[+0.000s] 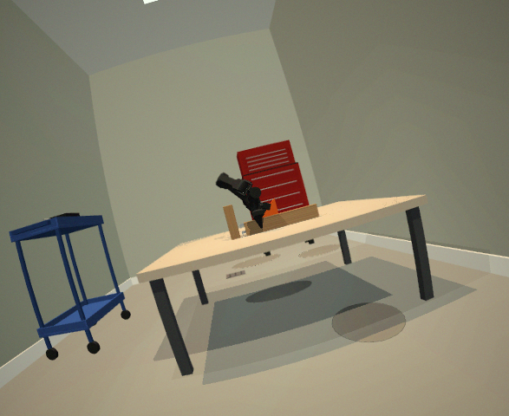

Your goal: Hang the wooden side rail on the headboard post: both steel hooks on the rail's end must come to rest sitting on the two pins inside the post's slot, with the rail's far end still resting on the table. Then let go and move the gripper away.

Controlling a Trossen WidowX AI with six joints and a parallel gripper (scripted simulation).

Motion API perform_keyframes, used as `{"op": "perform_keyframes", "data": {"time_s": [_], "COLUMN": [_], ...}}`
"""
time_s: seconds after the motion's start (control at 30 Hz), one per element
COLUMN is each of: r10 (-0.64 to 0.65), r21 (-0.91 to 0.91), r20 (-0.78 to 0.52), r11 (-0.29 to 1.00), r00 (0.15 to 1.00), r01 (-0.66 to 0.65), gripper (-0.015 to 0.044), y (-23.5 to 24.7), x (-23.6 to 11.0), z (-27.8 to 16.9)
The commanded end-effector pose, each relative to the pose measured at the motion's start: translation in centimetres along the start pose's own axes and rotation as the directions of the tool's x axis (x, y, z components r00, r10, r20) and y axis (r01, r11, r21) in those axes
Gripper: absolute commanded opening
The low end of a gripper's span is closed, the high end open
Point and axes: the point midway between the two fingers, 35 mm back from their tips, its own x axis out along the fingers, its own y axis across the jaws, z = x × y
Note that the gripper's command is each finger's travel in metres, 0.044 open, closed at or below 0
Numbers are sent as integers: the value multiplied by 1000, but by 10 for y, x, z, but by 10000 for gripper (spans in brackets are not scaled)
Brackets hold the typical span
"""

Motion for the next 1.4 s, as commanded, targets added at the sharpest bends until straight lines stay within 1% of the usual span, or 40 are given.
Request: {"op": "perform_keyframes", "data": {"time_s": [0.0,0.03,0.1,0.13,1.37], "r10": [0,0,0,0,1], "r21": [-3,-3,-3,-3,-4], "r20": [-6,-6,-6,-6,-5], "r11": [1000,1000,1000,1000,1000], "r00": [1000,1000,1000,1000,1000], "r01": [0,0,0,0,-1], "gripper": [65,59,6,0,0], "y": [0,0,0,0,13], "x": [1,1,1,1,0], "z": [-1,-1,-1,-1,-1]}}
